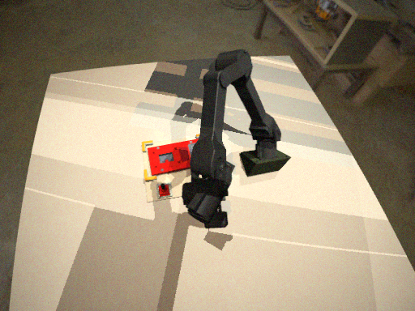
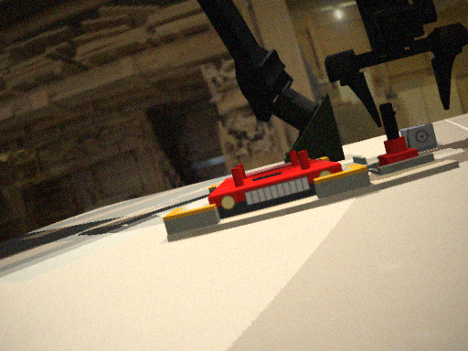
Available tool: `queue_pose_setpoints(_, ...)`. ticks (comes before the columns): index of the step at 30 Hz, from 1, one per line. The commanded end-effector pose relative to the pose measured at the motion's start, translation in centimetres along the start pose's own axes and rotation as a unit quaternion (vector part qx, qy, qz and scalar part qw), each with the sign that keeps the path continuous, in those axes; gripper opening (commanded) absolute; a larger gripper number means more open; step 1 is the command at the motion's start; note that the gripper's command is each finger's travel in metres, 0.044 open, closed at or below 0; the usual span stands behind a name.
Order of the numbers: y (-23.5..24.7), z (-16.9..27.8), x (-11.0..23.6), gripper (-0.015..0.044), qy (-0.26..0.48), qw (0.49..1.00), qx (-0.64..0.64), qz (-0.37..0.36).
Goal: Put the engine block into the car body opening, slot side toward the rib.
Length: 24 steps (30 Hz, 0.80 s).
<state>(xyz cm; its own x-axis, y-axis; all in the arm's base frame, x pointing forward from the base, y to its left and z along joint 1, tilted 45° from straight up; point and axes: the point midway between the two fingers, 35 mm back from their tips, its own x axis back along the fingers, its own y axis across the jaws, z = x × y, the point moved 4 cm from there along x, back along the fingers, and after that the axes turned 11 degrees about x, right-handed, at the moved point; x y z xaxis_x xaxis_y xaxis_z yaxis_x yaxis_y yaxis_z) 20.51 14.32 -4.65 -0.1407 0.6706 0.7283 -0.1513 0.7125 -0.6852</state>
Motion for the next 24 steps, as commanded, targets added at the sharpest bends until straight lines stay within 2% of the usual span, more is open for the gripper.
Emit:
queue_pose_setpoints(1,-0.1,0.1,-0.7,0.044,-0.001,1.0,0.004,0.003)
queue_pose_setpoints(12,-0.1,0.1,-2.2,0.044,-0.001,1.0,0.004,0.004)
queue_pose_setpoints(23,-0.1,0.1,-2.2,0.0151,-0.001,1.0,0.004,0.004)
queue_pose_setpoints(24,-0.1,0.1,-2.2,0.0145,-0.001,1.0,0.004,0.004)
